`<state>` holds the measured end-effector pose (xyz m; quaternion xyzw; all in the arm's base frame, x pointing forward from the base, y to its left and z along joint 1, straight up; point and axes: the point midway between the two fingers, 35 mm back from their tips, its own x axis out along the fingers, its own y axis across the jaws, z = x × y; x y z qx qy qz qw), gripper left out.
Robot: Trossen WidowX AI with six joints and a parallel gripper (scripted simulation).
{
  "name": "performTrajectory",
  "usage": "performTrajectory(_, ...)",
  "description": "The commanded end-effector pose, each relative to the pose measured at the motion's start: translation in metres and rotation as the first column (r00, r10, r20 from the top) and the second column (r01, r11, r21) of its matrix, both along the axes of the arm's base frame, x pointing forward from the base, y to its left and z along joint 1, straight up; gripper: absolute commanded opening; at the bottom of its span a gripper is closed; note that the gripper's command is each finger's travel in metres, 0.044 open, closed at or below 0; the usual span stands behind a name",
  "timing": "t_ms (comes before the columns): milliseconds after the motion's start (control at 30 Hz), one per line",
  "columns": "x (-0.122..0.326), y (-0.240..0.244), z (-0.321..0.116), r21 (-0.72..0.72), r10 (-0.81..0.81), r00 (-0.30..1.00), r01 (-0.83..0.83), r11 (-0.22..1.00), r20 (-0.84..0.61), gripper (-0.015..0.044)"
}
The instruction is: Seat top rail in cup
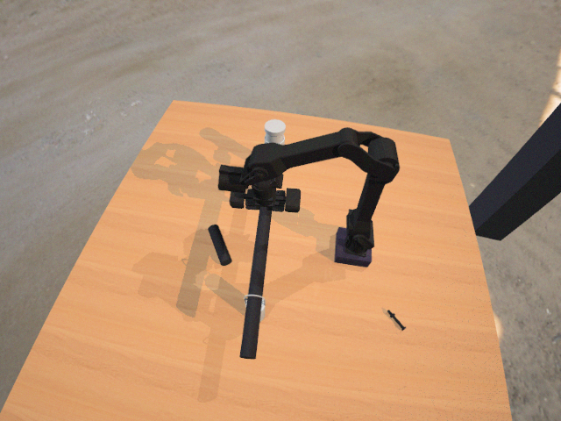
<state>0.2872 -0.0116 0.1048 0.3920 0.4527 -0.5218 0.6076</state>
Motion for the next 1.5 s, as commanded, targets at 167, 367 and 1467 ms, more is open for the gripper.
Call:
performTrajectory(167, 0.005, -0.003, 0.009, -0.003, 0.003, 1.0, -0.003, 1.0, 0.006, 0.0)
performTrajectory(367, 0.006, -0.005, 0.01, -0.003, 0.003, 1.0, -0.003, 1.0, 0.006, 0.0)
performTrajectory(1467, 0.006, -0.023, 0.005, 0.002, 0.006, 1.0, -0.006, 1.0, -0.007, 0.0)
